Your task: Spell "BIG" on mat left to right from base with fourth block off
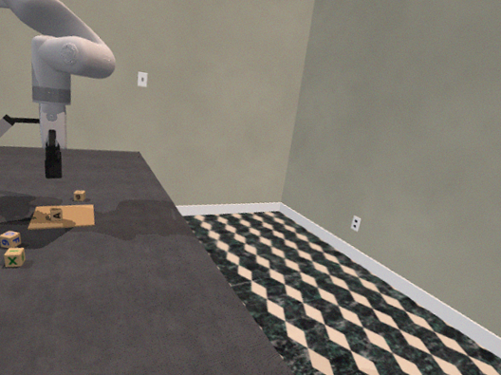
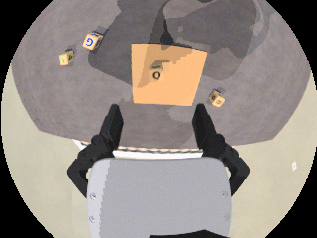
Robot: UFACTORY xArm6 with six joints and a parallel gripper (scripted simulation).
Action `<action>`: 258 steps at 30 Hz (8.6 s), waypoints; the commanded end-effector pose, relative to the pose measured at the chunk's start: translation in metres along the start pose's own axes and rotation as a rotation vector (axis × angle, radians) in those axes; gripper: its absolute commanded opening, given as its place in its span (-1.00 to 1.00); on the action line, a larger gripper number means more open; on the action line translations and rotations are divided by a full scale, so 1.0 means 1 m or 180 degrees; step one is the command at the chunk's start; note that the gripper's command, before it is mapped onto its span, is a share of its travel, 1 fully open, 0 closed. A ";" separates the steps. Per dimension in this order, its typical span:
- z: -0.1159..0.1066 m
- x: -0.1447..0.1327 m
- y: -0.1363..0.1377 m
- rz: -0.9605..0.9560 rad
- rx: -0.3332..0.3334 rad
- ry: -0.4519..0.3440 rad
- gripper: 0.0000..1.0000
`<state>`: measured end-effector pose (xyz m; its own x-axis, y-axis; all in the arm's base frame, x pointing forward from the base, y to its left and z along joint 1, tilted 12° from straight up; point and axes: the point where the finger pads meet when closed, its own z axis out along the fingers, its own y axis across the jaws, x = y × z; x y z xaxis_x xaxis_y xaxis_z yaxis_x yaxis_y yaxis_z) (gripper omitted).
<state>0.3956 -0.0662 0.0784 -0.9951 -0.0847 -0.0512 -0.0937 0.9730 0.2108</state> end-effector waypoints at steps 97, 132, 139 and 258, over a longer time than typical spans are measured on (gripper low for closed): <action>0.022 -0.001 0.000 0.4832 0.0037 -0.0015 0.26; 0.035 -0.001 -0.001 0.4831 0.0035 -0.0014 0.26; 0.046 -0.001 -0.001 0.4831 0.0035 -0.0014 0.26; 0.074 -0.002 -0.002 0.4831 0.0035 -0.0014 0.26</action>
<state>0.3987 -0.0516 0.0043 -0.1458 0.9690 0.1994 0.9890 0.1374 0.0550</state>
